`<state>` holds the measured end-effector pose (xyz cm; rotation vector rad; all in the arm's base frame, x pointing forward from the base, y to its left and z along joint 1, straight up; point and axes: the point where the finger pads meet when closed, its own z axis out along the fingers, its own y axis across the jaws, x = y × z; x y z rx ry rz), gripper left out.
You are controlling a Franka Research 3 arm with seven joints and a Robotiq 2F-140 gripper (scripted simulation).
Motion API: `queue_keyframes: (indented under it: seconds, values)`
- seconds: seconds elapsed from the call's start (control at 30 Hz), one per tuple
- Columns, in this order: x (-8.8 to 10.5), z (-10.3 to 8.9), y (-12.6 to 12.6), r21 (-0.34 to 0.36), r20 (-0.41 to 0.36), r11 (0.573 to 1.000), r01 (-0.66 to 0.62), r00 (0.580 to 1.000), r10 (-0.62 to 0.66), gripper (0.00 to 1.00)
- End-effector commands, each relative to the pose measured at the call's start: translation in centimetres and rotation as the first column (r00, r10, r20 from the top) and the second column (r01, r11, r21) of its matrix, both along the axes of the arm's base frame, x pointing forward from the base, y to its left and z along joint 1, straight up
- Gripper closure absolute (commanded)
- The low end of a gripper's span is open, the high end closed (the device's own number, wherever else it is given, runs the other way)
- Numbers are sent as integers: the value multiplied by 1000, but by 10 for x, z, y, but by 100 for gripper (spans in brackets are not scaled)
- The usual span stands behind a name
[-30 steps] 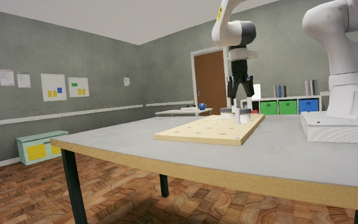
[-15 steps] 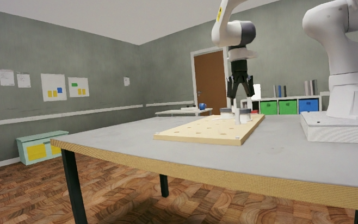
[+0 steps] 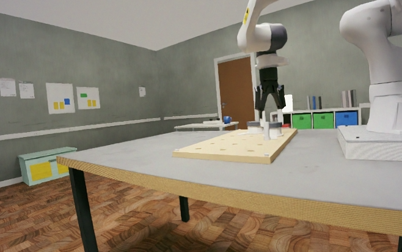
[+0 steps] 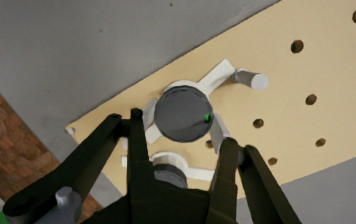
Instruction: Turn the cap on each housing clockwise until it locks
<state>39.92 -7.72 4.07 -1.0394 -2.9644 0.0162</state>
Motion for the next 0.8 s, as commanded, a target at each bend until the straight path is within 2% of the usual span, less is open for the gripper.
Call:
queue_keyframes:
  seconds: [0.0,0.03,0.07,0.77]
  values:
    - [1,0,3,9,4,999,47,999,-47,90]
    - [1,0,3,9,4,999,47,999,-47,90]
    - [1,0,3,9,4,999,47,999,-47,22]
    - [1,0,3,9,4,999,47,999,-47,22]
